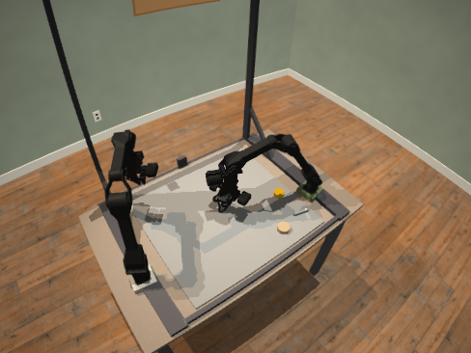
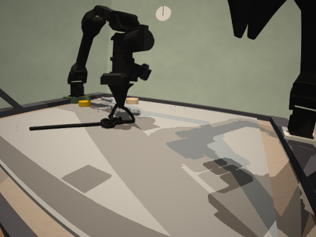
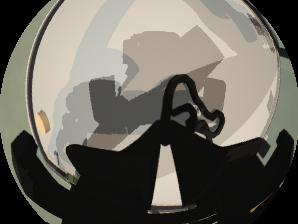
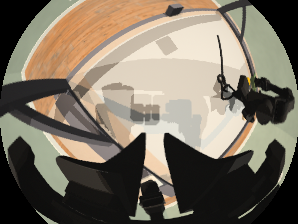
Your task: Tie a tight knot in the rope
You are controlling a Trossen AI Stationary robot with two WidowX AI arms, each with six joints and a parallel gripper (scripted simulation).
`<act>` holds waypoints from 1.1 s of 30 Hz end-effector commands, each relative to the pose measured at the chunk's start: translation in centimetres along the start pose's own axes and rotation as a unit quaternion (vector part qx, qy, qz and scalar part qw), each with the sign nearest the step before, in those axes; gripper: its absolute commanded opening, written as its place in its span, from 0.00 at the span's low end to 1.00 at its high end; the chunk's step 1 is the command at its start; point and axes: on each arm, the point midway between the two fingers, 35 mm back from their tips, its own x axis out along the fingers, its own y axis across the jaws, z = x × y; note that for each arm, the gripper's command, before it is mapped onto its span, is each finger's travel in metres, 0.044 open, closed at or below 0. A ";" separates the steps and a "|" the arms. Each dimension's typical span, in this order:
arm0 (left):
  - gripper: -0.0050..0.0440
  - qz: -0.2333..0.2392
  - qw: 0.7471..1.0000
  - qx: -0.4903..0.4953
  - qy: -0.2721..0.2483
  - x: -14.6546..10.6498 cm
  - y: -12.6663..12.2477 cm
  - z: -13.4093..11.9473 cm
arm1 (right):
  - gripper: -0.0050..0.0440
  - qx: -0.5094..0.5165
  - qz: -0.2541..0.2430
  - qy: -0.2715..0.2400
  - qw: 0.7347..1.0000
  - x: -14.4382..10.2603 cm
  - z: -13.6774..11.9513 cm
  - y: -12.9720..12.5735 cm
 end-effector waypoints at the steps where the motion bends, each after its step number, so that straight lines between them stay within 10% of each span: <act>1: 0.16 -0.003 1.000 0.001 -0.004 0.6 0.0 0.0 | 0.28 0.004 0.002 -0.012 1.000 -0.8 -0.1 -0.2; 17: 0.16 -0.003 1.000 0.001 -0.004 1.0 0.0 0.0 | 0.28 0.004 0.002 -0.012 1.000 -0.8 -0.1 -0.2; 22: 0.41 -0.003 1.000 0.001 -0.004 1.0 0.0 0.0 | 0.28 0.004 0.002 -0.012 1.000 -0.8 -0.1 -0.2; 33: 0.28 -0.003 1.000 0.001 -0.004 -1.7 0.0 0.0 | 0.28 0.004 0.002 -0.012 1.000 -0.8 -0.1 -0.2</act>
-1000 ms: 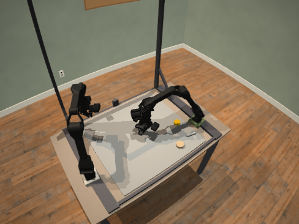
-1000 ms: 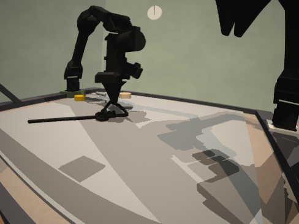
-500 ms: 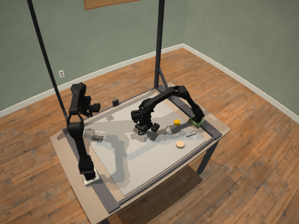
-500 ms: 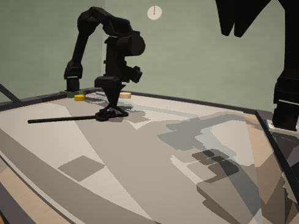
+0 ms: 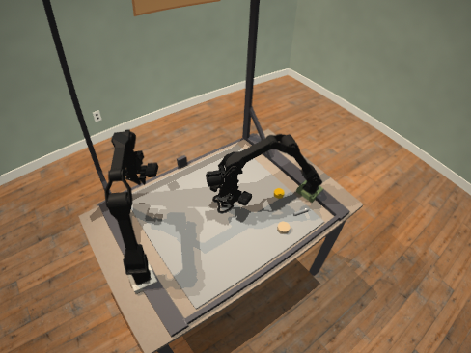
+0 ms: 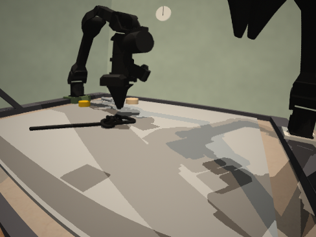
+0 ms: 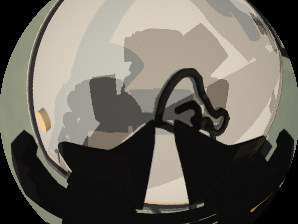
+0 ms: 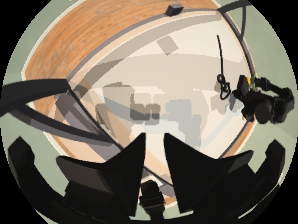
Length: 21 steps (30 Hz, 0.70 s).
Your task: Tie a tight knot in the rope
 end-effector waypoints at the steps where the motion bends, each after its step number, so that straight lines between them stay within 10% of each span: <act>1: 0.28 -0.013 1.000 0.001 -0.014 -2.0 -0.3 0.3 | 0.28 0.004 0.002 -0.012 1.000 -0.8 -0.1 -0.2; 21: 0.28 -0.013 1.000 0.001 -0.014 -7.4 -0.1 0.2 | 0.28 0.004 0.002 -0.012 1.000 -0.8 -0.1 -0.2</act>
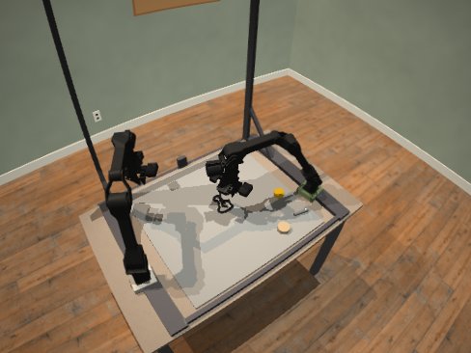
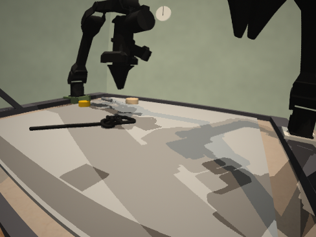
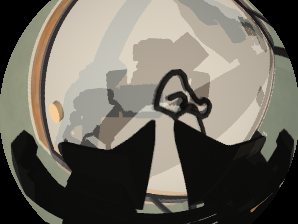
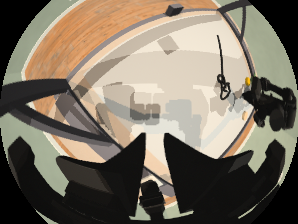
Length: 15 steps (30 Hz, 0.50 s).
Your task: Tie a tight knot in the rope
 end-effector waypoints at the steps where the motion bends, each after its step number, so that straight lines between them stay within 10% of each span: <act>1: 0.28 -0.010 1.000 0.001 -0.012 -1.9 -0.1 0.2 | 0.28 0.004 0.002 -0.012 1.000 -0.8 -0.1 -0.2; 15: 0.28 -0.011 1.000 -0.013 -0.011 -4.5 -0.5 -0.8 | 0.28 0.004 0.002 -0.012 1.000 -0.8 -0.1 -0.2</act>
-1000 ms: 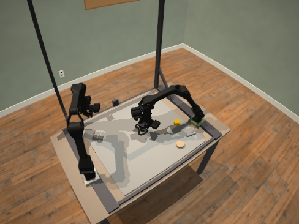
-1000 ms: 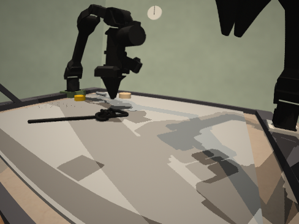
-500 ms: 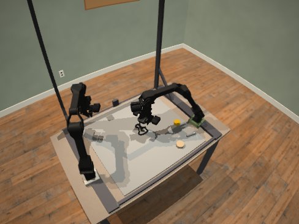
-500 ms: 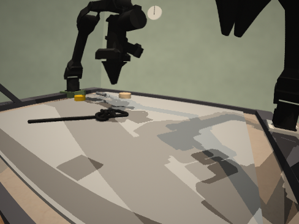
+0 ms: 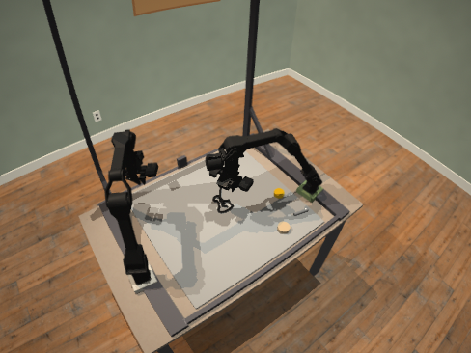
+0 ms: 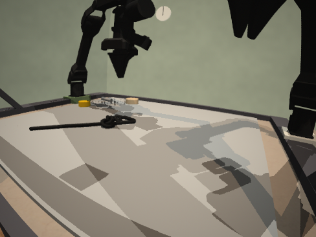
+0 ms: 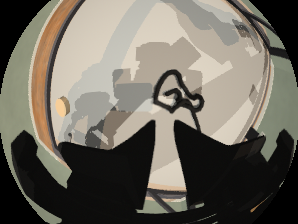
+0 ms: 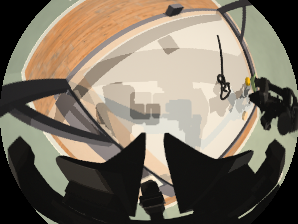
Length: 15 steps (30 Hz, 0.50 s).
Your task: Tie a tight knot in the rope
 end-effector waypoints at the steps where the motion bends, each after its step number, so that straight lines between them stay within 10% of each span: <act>1: 0.28 -0.009 1.000 -0.017 -0.009 -1.3 -0.6 -1.4 | 0.28 0.004 0.002 -0.012 1.000 -0.8 -0.1 -0.2; 15: 0.28 -0.011 0.977 -0.211 -0.003 -2.7 -2.9 -14.7 | 0.28 0.004 0.002 -0.012 1.000 -0.8 -0.1 -0.2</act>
